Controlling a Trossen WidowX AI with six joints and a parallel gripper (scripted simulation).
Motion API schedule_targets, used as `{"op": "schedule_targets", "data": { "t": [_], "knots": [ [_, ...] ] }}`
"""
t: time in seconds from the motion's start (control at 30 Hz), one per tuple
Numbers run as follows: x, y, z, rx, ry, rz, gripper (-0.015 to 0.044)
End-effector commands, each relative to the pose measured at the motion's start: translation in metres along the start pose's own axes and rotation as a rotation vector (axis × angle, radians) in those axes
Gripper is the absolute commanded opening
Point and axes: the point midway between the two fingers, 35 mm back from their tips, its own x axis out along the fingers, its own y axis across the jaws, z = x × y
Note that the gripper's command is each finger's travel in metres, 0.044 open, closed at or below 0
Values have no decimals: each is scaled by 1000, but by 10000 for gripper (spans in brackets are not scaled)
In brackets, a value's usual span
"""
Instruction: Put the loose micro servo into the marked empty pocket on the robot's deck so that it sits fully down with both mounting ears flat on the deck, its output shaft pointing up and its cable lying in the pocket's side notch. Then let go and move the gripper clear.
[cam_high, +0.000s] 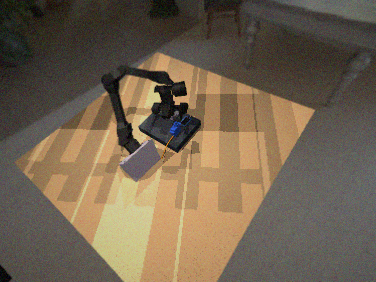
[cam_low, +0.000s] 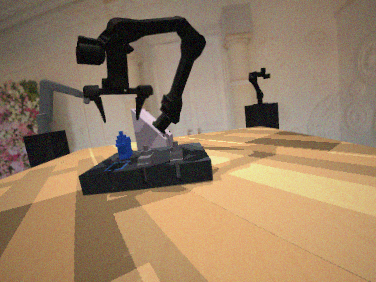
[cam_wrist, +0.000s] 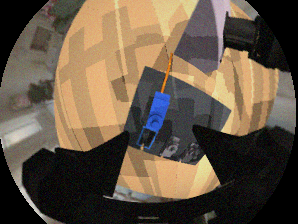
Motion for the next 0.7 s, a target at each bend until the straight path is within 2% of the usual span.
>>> {"op": "schedule_targets", "data": {
  "t": [0.0,0.23,0.43,0.67],
  "knots": [
    [7,0,10,137,17,-29,440],
    [15,-1,24,351,37,-69,440],
    [17,0,25,357,37,-70,440],
    [41,-2,24,356,38,-71,440]
  ]
}}
